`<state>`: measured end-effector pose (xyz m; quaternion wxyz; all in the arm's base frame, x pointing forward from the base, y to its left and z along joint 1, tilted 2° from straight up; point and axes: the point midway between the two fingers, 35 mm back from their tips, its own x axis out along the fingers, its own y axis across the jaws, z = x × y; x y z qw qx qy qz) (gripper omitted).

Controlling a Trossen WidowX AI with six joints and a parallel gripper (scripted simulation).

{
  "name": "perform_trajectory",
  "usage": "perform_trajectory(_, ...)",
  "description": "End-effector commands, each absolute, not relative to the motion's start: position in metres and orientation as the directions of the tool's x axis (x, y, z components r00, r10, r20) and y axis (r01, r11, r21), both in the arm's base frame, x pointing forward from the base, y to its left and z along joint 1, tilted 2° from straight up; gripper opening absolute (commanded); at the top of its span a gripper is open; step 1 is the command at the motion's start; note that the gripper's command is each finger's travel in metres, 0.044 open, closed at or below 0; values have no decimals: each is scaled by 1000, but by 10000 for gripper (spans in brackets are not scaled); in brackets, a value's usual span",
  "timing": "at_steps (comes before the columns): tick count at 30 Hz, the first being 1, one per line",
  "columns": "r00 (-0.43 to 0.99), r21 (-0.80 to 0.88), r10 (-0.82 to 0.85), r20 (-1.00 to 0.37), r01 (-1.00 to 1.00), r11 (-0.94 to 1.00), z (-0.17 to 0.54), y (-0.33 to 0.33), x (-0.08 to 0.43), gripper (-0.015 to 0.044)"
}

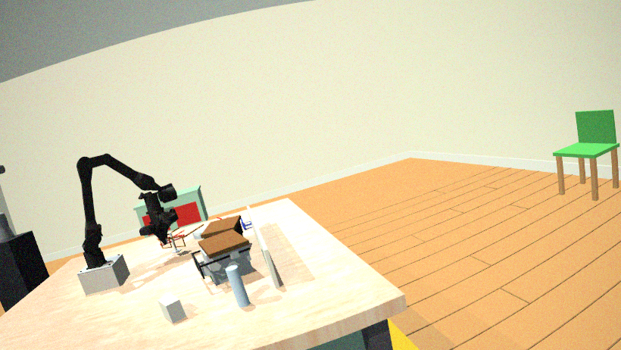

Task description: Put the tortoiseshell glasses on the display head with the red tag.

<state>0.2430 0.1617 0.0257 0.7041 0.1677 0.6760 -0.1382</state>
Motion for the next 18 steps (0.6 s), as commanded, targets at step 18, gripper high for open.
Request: perform_trajectory(18,47,48,31,-998,424,905,26,165,235,0)
